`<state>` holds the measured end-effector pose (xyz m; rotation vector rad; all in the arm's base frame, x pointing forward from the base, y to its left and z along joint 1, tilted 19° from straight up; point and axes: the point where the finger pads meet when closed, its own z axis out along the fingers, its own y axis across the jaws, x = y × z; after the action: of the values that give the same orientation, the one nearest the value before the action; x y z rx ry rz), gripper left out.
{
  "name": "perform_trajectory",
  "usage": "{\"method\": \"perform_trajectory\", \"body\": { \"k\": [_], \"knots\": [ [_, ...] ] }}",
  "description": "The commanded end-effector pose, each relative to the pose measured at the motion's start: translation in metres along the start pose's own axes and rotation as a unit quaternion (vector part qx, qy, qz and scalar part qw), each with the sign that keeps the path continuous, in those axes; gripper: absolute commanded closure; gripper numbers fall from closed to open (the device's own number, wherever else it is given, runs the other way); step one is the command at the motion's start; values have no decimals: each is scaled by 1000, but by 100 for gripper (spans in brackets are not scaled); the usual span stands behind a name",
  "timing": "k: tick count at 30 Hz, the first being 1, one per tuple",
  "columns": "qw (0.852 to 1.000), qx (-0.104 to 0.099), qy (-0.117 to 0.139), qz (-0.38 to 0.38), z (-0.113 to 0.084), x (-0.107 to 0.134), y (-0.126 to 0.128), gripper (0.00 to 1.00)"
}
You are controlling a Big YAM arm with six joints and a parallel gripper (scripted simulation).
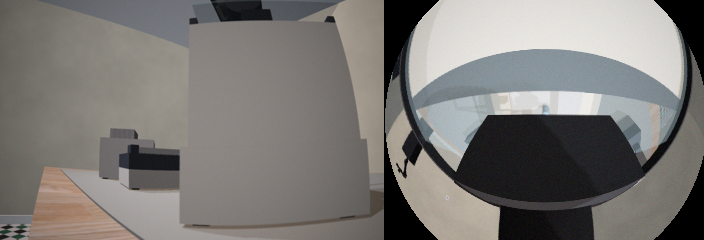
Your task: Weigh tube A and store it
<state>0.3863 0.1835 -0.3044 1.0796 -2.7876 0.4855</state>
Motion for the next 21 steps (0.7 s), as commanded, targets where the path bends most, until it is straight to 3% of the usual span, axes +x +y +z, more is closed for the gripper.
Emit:
{"method": "perform_trajectory", "body": {
  "k": [1, 15, 16, 21],
  "knots": [
    [1000, 3, -18, 6, -3, -20, -9, 64],
    [1000, 3, -18, 6, -3, -20, -9, 64],
    [1000, 3, -18, 6, -3, -20, -9, 91],
    [1000, 3, -18, 6, -3, -20, -9, 91]
  ]
}}
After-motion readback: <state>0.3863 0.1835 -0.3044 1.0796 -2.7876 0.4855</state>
